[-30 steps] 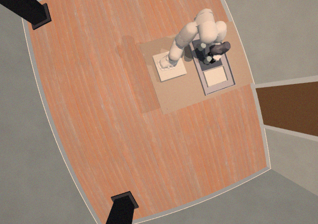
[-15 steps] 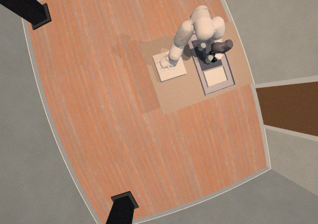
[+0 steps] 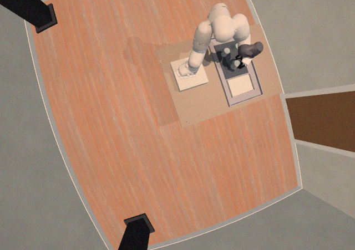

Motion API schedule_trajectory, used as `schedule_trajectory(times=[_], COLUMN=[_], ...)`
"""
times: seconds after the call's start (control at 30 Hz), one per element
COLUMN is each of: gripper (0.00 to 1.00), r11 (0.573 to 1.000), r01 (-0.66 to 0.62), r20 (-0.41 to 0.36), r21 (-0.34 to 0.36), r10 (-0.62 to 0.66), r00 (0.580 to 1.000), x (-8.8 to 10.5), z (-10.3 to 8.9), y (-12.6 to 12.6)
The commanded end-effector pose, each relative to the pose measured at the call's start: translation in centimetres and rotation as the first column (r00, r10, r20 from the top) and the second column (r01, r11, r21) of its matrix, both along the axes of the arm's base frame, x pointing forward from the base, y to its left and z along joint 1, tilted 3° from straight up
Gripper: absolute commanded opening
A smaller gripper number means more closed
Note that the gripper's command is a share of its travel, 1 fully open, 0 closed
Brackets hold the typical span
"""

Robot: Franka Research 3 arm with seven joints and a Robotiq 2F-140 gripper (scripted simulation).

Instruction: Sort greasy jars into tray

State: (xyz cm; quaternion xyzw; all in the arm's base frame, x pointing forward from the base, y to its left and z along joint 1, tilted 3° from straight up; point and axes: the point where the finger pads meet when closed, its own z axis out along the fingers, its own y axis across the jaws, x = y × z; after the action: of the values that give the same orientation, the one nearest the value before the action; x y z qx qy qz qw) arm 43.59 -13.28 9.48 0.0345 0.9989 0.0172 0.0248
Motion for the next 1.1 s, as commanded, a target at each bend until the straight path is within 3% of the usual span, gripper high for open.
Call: schedule_trajectory(times=[0.0,0.63,1.07], gripper=[0.00,0.00,0.00], r11=[1.000,1.000,1.000], r01=[-0.018,-0.018,-0.018], r20=[-0.014,-0.014,-0.014], r21=[0.010,0.010,0.010], r10=[0.018,0.018,0.018], r00=[1.000,1.000,1.000], x=[-0.5,-0.6,0.5], z=[0.5,4.9,4.8], y=[0.2,0.0,-3.7])
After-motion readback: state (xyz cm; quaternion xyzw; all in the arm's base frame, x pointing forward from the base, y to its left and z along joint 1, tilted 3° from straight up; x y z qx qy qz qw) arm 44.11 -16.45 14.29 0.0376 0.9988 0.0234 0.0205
